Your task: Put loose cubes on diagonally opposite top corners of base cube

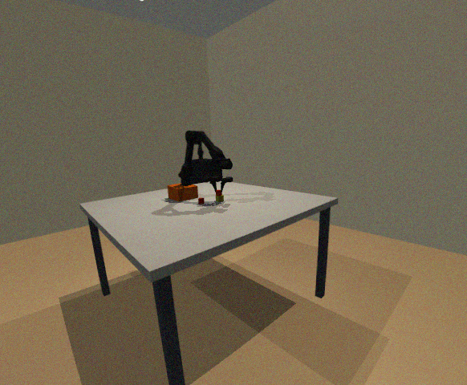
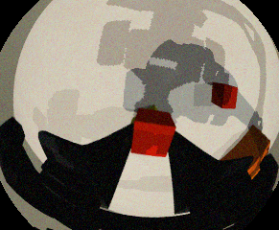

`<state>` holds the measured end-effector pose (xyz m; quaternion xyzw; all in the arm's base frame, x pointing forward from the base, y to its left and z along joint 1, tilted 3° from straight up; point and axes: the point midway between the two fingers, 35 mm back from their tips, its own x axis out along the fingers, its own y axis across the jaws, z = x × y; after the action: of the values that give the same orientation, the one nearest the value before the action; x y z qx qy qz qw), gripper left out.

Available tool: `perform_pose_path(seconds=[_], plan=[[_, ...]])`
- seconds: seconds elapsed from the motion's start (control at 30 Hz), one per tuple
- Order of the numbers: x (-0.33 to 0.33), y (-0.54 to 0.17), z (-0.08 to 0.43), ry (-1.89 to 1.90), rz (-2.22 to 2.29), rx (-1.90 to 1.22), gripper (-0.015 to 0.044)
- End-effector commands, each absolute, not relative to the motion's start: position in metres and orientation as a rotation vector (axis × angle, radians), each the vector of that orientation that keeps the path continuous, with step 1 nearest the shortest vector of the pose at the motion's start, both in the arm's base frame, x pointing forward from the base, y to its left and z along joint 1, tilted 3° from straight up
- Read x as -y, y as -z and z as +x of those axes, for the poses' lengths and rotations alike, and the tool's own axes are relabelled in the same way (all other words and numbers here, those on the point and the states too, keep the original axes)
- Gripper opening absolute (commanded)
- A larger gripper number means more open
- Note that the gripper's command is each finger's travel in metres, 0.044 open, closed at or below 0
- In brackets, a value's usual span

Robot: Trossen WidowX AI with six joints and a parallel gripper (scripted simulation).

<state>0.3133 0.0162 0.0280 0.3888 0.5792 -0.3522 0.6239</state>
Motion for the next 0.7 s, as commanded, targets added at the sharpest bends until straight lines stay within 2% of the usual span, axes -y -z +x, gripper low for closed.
perform_pose_path(seconds=[0.0, 0.43, 0.57, 0.67], plan=[[-0.0153, -0.0260, 0.3119, 0.817, 0.891, -1.329, 0.0105], [-0.0153, -0.0260, 0.3119, 0.817, 0.891, -1.329, 0.0105], [-0.0153, -0.0260, 0.3119, 0.817, 0.891, -1.329, 0.0205], [-0.0153, -0.0260, 0.3119, 0.817, 0.891, -1.329, 0.0205]])
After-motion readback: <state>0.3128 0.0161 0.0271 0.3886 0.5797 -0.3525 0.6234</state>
